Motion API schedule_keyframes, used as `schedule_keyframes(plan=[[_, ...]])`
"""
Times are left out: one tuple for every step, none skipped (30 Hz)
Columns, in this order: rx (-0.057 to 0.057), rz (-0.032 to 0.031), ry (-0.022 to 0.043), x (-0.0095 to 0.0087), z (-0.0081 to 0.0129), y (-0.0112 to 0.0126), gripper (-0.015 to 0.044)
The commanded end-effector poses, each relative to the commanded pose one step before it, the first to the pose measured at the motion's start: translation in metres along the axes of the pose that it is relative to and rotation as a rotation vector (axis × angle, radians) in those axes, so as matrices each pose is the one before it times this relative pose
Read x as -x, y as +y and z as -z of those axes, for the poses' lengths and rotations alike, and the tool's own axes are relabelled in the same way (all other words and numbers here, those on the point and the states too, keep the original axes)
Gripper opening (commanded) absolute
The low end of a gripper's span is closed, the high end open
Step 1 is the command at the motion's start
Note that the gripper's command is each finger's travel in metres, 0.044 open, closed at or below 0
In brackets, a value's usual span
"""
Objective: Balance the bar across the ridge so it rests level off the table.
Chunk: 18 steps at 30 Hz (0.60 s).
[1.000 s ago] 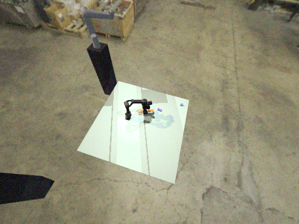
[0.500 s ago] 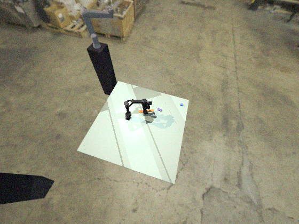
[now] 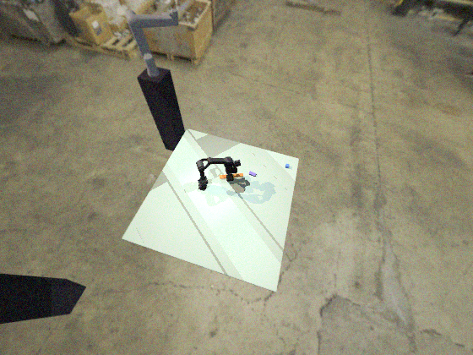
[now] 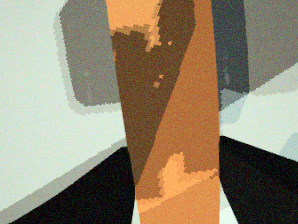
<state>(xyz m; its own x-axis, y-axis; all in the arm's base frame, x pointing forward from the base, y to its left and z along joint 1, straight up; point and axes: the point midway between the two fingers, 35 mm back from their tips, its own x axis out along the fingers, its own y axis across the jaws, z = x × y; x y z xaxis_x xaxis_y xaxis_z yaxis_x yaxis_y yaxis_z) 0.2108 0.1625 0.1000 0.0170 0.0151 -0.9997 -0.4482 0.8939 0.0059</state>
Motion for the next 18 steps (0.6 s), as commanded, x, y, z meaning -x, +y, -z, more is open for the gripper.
schedule_keyframes(plan=[[-0.0030, 0.00126, -0.00201, -0.00071, -0.00044, -0.00023, 0.0000], [0.0000, 0.00000, 0.00000, 0.00000, 0.00000, 0.00000, 0.0000], [0.0000, 0.00000, 0.00000, -0.00008, 0.00002, -0.00001, 0.0000], [0.0000, 0.00000, 0.00000, -0.00008, 0.00002, -0.00001, 0.0000], [0.0000, 0.00000, 0.00000, -0.00017, 0.00005, 0.00000, 0.0000], [0.0000, 0.00000, 0.00000, 0.00000, 0.00000, 0.00000, 0.0000], [0.0000, 0.00000, 0.00000, -0.00008, 0.00003, -0.00001, 0.0000], [0.0000, 0.00000, 0.00000, -0.00008, 0.00003, -0.00001, 0.0000], [0.0000, 0.00000, 0.00001, -0.00017, 0.00006, -0.00001, 0.0000], [0.0000, 0.00000, 0.00000, 0.00000, 0.00000, 0.00000, 0.0000], [0.0000, 0.00000, 0.00000, -0.00008, 0.00003, 0.00000, 0.0000], [0.0000, 0.00000, 0.00000, -0.00008, 0.00003, 0.00000, 0.0000], [0.0000, 0.00000, 0.00001, -0.00017, 0.00006, -0.00001, 0.0000], [0.0000, 0.00000, 0.00000, 0.00000, 0.00000, 0.00000, 0.0000], [0.0000, 0.00000, 0.00000, -0.00008, 0.00003, 0.00000, 0.0000], [0.0000, 0.00000, 0.00000, -0.00008, 0.00003, 0.00000, 0.0000], [0.0000, 0.00000, 0.00000, -0.00017, 0.00006, 0.00000, 0.0000], [0.0000, 0.00000, 0.00000, 0.00000, 0.00000, 0.00000, 0.0000]])
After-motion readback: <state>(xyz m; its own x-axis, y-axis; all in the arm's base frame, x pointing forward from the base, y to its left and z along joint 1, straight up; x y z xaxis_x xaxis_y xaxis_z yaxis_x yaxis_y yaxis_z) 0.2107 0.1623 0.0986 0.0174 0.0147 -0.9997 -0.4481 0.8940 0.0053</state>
